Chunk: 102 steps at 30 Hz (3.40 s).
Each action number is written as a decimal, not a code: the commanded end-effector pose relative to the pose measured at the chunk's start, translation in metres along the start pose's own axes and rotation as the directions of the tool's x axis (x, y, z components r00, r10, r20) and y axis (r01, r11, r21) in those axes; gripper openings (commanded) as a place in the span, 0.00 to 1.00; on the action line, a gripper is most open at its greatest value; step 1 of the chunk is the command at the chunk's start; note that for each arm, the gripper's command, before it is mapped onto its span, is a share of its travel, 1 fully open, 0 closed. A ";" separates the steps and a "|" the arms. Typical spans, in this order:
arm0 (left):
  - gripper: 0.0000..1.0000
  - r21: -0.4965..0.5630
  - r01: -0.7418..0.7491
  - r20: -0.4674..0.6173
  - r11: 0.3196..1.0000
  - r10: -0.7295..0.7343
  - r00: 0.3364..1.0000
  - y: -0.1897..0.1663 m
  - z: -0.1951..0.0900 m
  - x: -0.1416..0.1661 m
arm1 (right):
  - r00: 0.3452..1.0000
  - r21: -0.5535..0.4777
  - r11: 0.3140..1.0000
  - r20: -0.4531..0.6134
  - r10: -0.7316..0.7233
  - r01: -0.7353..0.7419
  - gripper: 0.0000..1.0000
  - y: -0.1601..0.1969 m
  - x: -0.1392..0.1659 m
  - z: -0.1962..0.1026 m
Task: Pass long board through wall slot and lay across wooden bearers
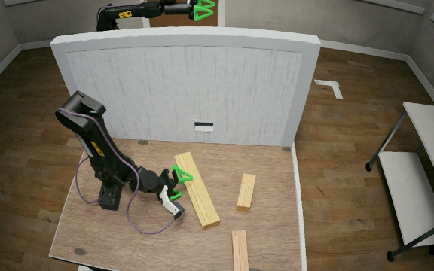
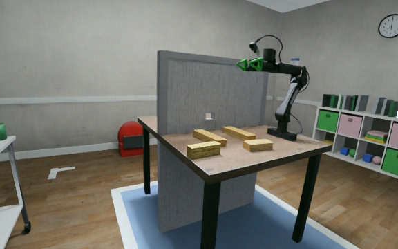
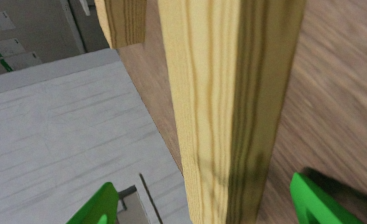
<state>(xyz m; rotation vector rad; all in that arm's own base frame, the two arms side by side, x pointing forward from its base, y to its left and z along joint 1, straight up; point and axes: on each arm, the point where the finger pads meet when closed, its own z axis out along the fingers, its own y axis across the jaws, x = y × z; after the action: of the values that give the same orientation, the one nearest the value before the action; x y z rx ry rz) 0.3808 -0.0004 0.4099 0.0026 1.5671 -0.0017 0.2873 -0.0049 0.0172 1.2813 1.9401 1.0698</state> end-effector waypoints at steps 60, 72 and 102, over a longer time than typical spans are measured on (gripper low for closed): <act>1.00 -0.008 0.008 0.074 1.000 -0.008 0.997 0.002 -0.006 -0.031 | 0.999 -0.019 0.999 -0.017 -0.036 0.036 1.00 -0.011 -0.003 -0.041; 1.00 -0.008 0.008 0.074 1.000 -0.008 0.997 0.002 -0.006 -0.031 | 0.999 -0.022 0.999 -0.014 -0.040 0.040 1.00 -0.010 -0.004 -0.041; 1.00 -0.008 0.008 0.074 1.000 -0.008 0.997 0.002 -0.006 -0.031 | 0.998 0.108 0.994 -0.043 0.038 -0.033 0.78 -0.023 -0.011 -0.031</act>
<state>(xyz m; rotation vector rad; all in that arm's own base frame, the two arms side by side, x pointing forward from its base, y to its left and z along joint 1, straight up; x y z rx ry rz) 0.3808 -0.0004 0.4099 0.0026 1.5671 -0.0017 0.2477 -0.0241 0.0130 1.3365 1.9910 1.0569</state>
